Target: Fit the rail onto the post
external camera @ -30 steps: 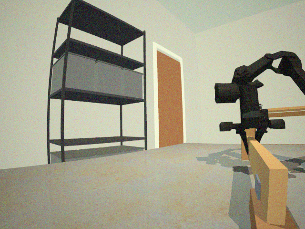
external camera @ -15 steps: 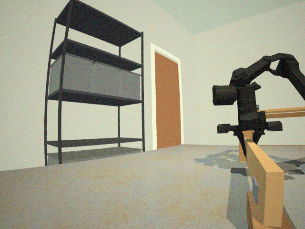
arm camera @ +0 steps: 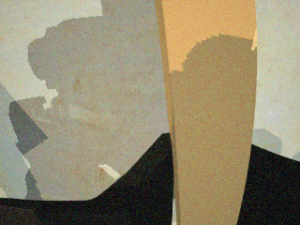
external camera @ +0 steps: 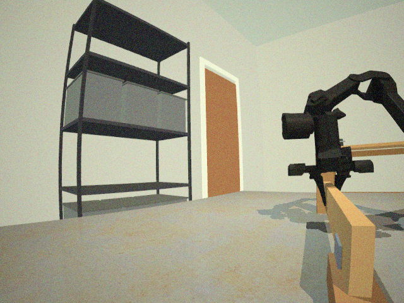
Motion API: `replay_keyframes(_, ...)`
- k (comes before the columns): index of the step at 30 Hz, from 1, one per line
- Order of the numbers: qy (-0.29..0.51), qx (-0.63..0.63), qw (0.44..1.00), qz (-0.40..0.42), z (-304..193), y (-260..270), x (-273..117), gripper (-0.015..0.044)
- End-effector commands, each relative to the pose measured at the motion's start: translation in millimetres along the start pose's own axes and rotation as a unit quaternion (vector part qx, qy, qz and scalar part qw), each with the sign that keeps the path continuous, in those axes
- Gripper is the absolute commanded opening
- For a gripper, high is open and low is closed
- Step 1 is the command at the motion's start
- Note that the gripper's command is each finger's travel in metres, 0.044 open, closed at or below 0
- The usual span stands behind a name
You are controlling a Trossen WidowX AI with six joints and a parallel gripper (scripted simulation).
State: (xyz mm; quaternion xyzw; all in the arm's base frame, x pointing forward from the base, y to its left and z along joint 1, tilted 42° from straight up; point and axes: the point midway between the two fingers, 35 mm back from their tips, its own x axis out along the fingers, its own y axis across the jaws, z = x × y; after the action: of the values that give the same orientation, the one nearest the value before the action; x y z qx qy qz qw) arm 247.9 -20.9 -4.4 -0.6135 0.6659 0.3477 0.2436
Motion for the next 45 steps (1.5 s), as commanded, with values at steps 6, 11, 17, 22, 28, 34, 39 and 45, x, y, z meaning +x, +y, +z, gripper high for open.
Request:
replay_keyframes(6,-0.001,-0.003,1.000,-0.003,-3.5,-1.5,-2.8,0.0000)
replay_keyframes(11,-0.001,-0.003,1.000,-0.003,-5.1,-1.8,-2.7,0.0000)
replay_keyframes(17,0.000,-0.003,1.000,-0.003,-6.9,-2.2,-2.5,0.0000)
replay_keyframes(22,0.000,-0.003,1.000,-0.003,-8.4,-2.6,-2.5,0.0000)
replay_keyframes(28,0.000,-0.003,1.000,-0.003,-10.3,-3.0,-2.7,0.0000)
replay_keyframes(34,0.000,-0.003,1.000,-0.003,-12.1,-3.4,-3.1,0.0000)
replay_keyframes(39,0.000,-0.003,1.000,-0.003,-13.6,-3.6,-3.2,0.0000)
replay_keyframes(45,0.000,-0.003,1.000,-0.003,-15.5,-3.8,-3.2,0.0000)
